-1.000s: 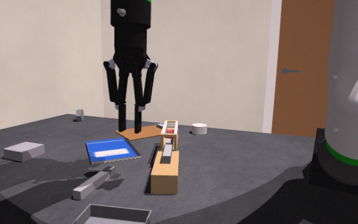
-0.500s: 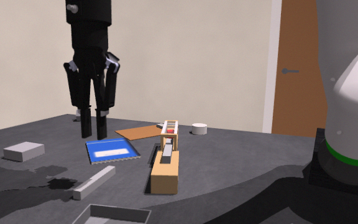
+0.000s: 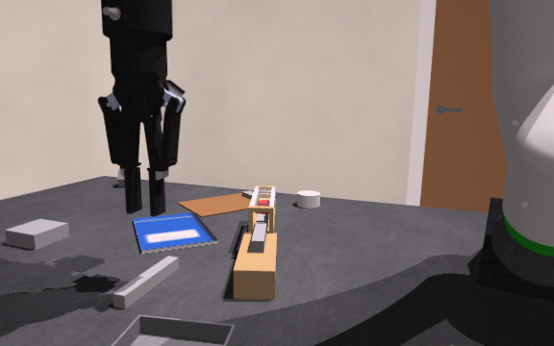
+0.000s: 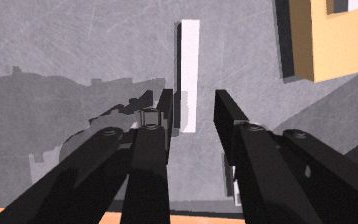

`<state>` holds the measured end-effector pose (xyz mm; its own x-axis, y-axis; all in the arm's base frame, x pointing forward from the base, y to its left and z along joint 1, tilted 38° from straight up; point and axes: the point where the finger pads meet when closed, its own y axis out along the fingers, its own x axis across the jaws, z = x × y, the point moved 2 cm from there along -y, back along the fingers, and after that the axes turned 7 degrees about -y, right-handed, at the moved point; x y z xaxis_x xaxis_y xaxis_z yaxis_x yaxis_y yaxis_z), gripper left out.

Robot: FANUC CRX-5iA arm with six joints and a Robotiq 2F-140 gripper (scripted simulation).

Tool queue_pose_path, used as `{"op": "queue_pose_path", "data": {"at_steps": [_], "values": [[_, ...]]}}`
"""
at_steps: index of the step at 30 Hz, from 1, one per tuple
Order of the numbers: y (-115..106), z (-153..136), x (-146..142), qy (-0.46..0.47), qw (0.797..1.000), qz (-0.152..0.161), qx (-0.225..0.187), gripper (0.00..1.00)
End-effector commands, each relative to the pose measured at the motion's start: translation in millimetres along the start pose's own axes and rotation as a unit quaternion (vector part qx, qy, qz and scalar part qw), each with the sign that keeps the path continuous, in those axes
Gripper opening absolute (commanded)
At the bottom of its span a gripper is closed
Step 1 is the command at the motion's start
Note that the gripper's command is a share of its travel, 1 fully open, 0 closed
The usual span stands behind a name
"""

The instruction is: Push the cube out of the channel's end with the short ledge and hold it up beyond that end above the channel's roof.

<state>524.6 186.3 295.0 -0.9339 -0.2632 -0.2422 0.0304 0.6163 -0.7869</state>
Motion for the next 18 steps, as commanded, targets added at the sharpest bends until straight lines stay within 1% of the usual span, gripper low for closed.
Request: {"op": "queue_pose_path", "data": {"at_steps": [1,8,11,15,17,18], "values": [[-1.1,0.1,-0.4,0.0,1.0,0.001,0.001,0.3],[2.5,0.1,-0.4,0.0,1.0,0.001,0.001,0.3],[13.7,0.1,-0.5,0.0,1.0,0.001,0.001,0.3],[39.0,0.2,-0.9,0.0,1.0,0.001,0.001,0.3],[39.0,0.2,-0.9,0.0,1.0,0.001,0.001,0.3],[46.2,0.2,-0.9,0.0,1.0,0.001,0.001,0.3]]}}
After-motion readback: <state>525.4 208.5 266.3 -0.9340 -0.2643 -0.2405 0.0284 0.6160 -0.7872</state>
